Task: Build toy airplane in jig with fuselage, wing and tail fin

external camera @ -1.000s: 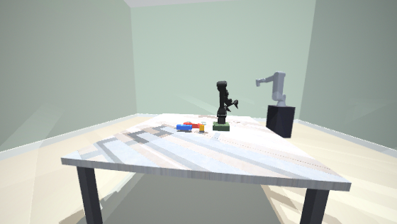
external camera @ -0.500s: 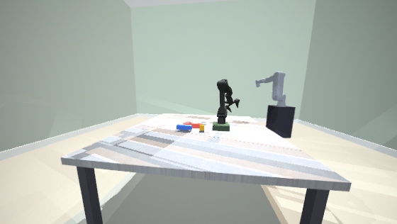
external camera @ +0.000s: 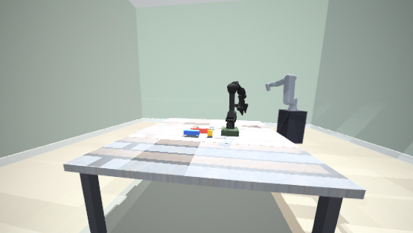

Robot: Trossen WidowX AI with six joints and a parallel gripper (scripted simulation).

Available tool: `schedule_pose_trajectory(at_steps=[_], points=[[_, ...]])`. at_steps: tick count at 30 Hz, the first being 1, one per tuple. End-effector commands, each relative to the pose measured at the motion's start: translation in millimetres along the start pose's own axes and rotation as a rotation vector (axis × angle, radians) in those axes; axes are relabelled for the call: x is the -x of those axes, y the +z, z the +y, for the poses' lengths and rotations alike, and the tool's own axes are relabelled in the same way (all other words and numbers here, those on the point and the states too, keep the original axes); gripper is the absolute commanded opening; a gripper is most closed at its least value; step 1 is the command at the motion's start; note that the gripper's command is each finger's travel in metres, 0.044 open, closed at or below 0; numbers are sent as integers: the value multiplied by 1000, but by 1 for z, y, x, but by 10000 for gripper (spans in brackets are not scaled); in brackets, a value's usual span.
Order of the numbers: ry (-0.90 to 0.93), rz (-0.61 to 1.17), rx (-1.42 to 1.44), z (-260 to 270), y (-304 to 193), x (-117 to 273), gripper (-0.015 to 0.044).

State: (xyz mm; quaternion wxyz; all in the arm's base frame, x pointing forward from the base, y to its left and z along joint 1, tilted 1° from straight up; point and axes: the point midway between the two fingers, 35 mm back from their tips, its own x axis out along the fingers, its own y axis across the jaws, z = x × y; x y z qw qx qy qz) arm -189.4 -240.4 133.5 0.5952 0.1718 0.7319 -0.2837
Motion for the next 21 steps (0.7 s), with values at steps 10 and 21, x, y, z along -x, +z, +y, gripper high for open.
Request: schedule_pose_trajectory(at_steps=[10, 21], points=[[149, -197, 491, 1, -1, -1, 440], [139, -199, 498, 1, 22, 3, 440]])
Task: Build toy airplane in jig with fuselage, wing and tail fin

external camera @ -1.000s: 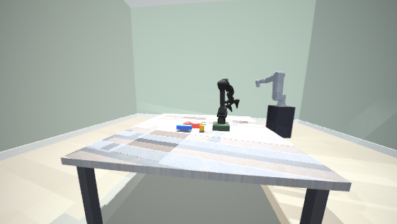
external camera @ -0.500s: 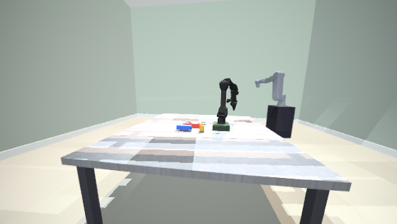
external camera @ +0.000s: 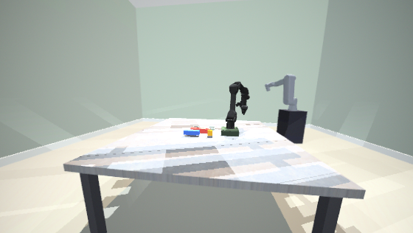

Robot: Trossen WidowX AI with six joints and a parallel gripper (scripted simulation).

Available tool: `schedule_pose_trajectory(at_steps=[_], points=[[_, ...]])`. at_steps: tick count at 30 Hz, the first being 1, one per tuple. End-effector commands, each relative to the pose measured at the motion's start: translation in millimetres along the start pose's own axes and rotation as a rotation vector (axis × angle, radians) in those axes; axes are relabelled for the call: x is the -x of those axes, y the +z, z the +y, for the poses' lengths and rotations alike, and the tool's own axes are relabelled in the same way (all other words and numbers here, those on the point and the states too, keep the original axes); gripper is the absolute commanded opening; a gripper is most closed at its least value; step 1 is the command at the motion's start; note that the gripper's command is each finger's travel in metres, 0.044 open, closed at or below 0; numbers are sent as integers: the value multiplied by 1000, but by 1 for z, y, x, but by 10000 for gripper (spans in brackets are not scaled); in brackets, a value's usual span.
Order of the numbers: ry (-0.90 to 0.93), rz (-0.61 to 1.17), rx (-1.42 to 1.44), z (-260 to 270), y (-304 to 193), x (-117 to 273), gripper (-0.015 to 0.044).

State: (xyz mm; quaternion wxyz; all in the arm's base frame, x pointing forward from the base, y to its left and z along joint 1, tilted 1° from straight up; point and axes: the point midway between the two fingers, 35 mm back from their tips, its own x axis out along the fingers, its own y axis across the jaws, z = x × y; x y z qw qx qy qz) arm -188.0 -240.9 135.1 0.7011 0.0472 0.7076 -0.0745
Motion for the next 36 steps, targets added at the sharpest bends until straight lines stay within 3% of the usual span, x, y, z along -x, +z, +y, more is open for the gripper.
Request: schedule_pose_trajectory(at_steps=[1, 8, 17, 27, 36], points=[[-6, -14, 22, -15, 33, -2, 440], [-36, -39, 61, -34, 135, 0, 440], [-20, -60, 61, -15, 233, 0, 440], [7, -67, 42, 64, 349, 0, 440], [20, -72, 6, 161, 407, 1, 440]])
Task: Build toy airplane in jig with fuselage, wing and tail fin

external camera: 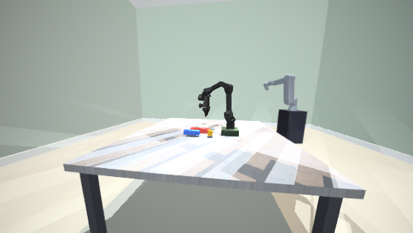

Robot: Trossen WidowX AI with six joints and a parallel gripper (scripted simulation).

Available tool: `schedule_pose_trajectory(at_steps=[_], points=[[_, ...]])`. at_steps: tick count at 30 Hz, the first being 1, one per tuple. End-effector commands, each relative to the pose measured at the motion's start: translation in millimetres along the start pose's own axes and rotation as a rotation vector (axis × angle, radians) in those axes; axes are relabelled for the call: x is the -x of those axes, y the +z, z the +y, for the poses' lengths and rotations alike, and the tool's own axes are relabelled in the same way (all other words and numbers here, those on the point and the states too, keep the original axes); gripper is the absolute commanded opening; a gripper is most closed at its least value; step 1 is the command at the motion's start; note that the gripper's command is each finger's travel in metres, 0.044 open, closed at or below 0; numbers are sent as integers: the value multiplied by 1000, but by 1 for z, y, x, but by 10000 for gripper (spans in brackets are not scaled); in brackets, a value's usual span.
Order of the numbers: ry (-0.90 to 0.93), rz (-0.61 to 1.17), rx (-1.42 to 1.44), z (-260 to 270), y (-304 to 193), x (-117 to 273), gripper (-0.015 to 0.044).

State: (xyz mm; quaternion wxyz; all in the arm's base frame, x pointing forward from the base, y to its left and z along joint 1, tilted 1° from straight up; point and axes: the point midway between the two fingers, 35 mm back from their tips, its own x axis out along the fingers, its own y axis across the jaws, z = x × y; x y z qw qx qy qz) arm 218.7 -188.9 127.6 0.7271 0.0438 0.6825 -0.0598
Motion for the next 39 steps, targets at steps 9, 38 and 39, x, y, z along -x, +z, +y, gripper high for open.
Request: schedule_pose_trajectory(at_steps=[9, 38, 39], points=[[15, 7, -19, 155, 33, -3, 440], [18, 11, -18, 175, 30, -72, 440], [18, 11, -18, 175, 30, -73, 440]])
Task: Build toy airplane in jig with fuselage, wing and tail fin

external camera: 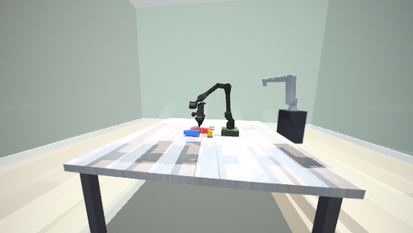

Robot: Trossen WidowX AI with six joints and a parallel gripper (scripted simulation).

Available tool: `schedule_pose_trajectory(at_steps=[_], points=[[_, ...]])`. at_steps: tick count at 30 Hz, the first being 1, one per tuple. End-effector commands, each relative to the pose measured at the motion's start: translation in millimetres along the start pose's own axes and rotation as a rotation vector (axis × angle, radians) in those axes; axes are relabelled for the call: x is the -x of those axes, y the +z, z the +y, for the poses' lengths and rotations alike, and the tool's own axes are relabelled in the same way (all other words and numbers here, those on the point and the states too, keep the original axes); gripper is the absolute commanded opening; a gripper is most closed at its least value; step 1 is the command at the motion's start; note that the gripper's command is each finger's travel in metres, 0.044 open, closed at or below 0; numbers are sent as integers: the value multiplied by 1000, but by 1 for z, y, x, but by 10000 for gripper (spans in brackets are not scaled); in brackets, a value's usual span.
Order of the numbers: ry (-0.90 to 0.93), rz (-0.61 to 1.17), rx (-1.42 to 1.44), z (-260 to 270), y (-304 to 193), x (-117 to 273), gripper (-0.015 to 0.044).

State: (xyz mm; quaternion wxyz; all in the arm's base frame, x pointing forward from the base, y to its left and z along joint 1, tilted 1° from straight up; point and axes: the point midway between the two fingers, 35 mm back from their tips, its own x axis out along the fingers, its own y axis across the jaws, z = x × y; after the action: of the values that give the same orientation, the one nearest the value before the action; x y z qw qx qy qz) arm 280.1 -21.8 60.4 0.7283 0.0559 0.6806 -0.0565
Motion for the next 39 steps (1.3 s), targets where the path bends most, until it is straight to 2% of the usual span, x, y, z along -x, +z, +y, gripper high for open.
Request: schedule_pose_trajectory(at_steps=[1, 34, 39], points=[[-3, 14, -5, 0, -2, -8, 440], [-3, 14, -5, -1, -3, -55, 440], [-3, 14, -5, -1, -3, -55, 309]])
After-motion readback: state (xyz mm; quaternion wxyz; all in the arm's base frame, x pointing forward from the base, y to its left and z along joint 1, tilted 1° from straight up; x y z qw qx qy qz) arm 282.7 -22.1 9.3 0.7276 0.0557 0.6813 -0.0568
